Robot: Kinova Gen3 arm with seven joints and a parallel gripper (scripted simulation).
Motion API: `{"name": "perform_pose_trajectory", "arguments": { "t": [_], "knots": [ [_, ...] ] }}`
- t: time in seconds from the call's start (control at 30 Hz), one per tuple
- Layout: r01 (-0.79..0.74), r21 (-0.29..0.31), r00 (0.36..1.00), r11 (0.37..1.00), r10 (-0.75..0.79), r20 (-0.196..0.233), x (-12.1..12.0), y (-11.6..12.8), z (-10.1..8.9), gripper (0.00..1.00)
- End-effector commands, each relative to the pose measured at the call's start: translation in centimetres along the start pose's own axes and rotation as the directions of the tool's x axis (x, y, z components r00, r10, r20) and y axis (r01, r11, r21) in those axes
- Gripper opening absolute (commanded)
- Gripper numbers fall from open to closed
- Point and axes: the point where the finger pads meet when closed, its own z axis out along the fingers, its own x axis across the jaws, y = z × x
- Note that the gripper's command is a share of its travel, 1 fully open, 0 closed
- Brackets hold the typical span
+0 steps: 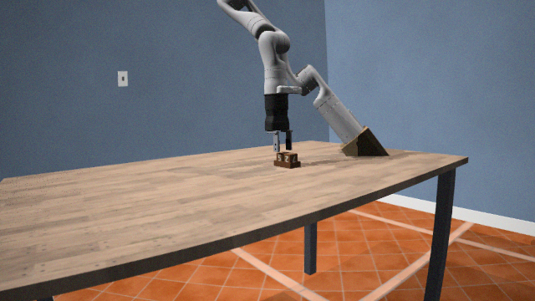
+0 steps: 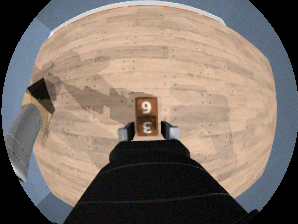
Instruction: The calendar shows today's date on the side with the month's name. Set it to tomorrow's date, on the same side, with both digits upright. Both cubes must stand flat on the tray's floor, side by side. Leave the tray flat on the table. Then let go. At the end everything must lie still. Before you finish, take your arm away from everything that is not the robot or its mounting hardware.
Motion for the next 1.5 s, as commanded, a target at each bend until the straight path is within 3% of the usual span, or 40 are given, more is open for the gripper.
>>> {"name": "perform_pose_trajectory", "arguments": {
  "t": [0.0, 0.6, 1.47],
  "knots": [
    [0.001, -0.002, 1.000, 1.000, -0.001, 0.003, -0.1, 0.0, 0.3, 0.90],
    [0.001, -0.002, 1.000, 1.000, -0.001, 0.003, -0.1, 0.1, 2.7, 0.90],
    [0.001, -0.002, 1.000, 1.000, -0.001, 0.003, -0.1, 0.1, 2.8, 0.90]
  ]
}}
